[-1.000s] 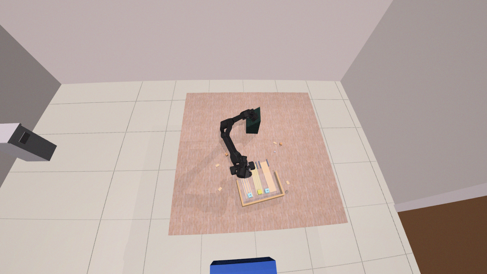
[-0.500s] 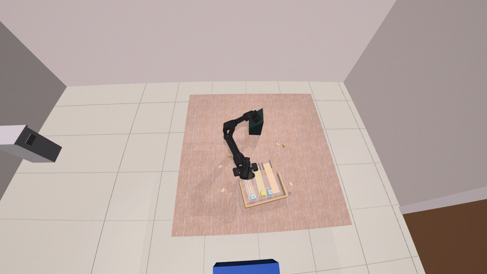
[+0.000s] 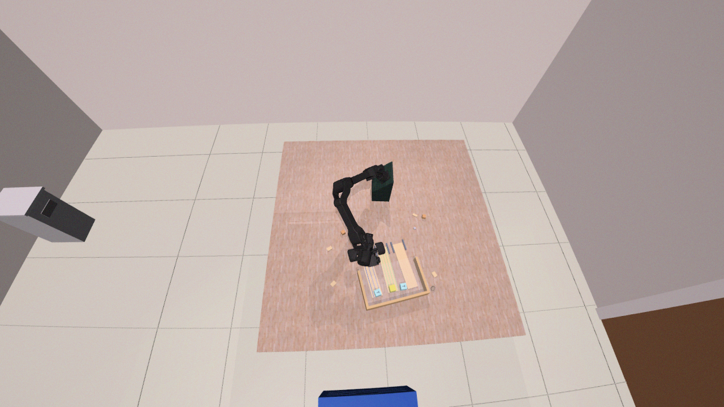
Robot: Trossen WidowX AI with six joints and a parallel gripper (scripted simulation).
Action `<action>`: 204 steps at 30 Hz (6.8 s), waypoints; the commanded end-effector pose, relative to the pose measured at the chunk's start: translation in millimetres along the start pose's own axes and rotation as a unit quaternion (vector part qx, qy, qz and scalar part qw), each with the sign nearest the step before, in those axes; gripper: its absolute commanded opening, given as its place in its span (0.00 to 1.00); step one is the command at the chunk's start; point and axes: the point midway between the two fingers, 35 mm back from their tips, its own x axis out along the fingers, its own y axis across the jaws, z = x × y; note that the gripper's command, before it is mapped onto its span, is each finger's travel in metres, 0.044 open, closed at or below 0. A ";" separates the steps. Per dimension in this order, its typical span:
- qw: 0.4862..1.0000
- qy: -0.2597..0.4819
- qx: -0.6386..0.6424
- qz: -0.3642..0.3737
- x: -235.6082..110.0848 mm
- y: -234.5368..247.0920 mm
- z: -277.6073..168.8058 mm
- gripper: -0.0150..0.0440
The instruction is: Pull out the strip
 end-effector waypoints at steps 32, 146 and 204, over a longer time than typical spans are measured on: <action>1.000 0.011 -0.004 0.003 7.0 1.9 -59.1 0.25; 1.000 0.014 -0.006 0.003 5.3 5.3 -182.1 0.25; 0.999 0.009 -0.041 0.005 -57.9 -0.6 -5.1 1.00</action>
